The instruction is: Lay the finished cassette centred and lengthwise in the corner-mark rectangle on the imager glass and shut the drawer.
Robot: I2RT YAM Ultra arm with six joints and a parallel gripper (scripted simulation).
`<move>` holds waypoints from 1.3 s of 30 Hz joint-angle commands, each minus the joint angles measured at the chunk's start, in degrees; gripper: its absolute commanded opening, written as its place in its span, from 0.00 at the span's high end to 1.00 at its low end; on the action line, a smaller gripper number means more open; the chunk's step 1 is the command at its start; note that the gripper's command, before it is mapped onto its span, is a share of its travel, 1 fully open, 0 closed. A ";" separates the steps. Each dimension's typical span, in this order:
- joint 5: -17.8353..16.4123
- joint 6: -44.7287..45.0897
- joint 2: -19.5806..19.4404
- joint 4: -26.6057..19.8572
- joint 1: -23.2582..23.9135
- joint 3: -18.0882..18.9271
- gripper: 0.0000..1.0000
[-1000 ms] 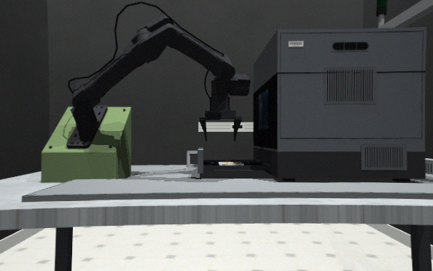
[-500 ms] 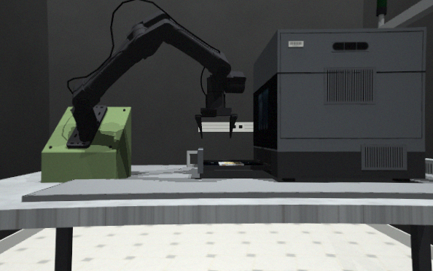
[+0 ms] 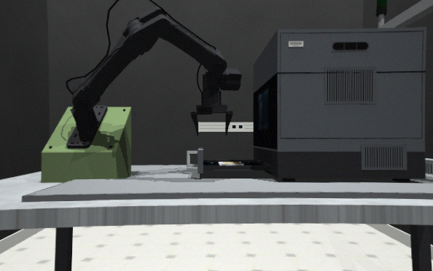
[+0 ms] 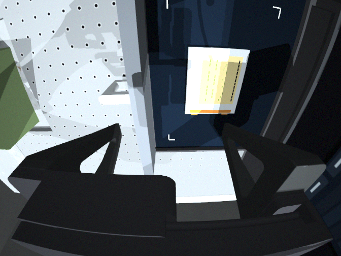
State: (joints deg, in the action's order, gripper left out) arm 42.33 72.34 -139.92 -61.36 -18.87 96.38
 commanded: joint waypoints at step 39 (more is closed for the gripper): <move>-2.34 -5.44 9.45 -1.96 -5.65 -7.74 0.00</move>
State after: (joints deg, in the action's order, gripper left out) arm 41.30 67.72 -132.44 -62.67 -22.70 87.24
